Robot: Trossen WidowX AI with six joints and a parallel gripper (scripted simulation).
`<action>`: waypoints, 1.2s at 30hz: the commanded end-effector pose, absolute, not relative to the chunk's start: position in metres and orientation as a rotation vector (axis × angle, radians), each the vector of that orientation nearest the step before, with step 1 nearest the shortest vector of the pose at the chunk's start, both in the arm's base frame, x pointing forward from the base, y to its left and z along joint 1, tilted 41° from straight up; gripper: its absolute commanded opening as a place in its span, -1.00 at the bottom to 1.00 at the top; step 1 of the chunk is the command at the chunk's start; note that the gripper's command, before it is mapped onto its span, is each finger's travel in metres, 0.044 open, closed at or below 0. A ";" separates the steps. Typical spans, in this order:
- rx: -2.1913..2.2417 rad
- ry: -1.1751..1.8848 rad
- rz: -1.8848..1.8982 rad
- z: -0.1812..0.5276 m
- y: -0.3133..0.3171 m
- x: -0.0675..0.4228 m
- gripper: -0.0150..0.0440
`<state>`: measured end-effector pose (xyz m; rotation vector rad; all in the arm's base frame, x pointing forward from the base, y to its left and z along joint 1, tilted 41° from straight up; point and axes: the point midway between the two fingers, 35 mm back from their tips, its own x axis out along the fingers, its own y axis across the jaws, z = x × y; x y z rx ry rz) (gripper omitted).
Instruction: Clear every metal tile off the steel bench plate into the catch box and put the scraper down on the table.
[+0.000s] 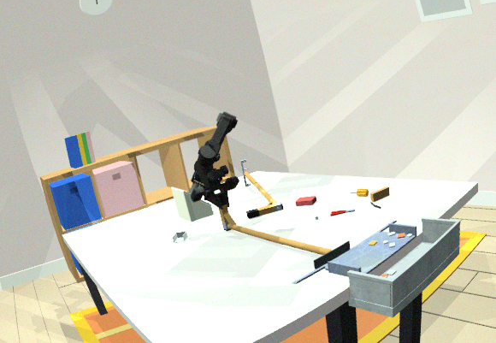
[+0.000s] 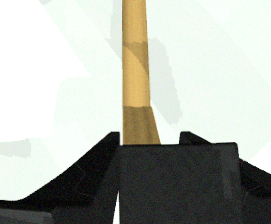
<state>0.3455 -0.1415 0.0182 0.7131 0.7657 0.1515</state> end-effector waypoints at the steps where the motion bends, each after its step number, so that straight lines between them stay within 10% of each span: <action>1: 0.702 0.750 0.152 0.022 -0.142 0.341 -0.49; 31: 0.705 0.745 0.151 0.022 -0.125 0.312 -0.49; 36: 0.714 0.757 0.147 0.019 -0.126 0.315 -0.05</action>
